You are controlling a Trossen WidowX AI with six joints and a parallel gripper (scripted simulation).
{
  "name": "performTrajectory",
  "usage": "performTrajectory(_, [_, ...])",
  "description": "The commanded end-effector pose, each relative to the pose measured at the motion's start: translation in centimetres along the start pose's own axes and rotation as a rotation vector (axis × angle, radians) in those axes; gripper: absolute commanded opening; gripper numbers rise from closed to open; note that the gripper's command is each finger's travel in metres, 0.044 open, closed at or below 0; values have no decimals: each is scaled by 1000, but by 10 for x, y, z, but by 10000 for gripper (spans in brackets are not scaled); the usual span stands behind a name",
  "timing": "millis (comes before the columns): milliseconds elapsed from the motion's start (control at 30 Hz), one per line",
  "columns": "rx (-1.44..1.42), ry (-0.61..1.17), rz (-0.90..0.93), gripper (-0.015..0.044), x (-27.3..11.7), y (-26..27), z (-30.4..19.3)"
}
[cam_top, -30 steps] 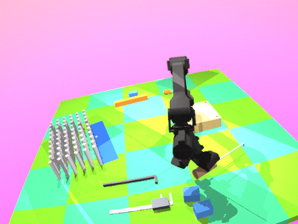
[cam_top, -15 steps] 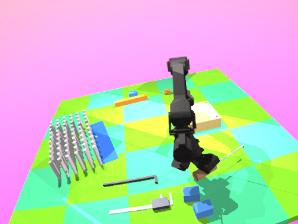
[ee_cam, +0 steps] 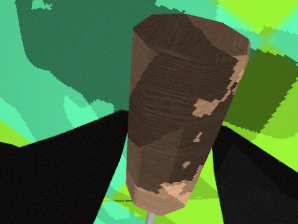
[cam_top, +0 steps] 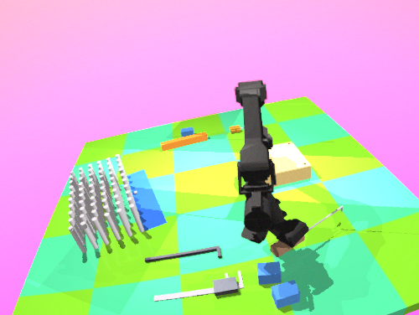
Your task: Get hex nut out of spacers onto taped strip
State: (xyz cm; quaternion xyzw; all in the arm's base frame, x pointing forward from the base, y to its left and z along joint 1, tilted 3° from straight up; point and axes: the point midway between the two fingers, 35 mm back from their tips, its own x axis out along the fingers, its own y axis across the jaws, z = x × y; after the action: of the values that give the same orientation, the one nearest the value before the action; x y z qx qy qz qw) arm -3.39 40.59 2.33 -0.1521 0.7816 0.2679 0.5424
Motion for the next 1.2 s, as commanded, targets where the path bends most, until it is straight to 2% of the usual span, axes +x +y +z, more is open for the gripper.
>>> performTrajectory(0, [-3,5,6,0,3,0,0])
performTrajectory(1167, [-3,5,6,0,29,-13,3])
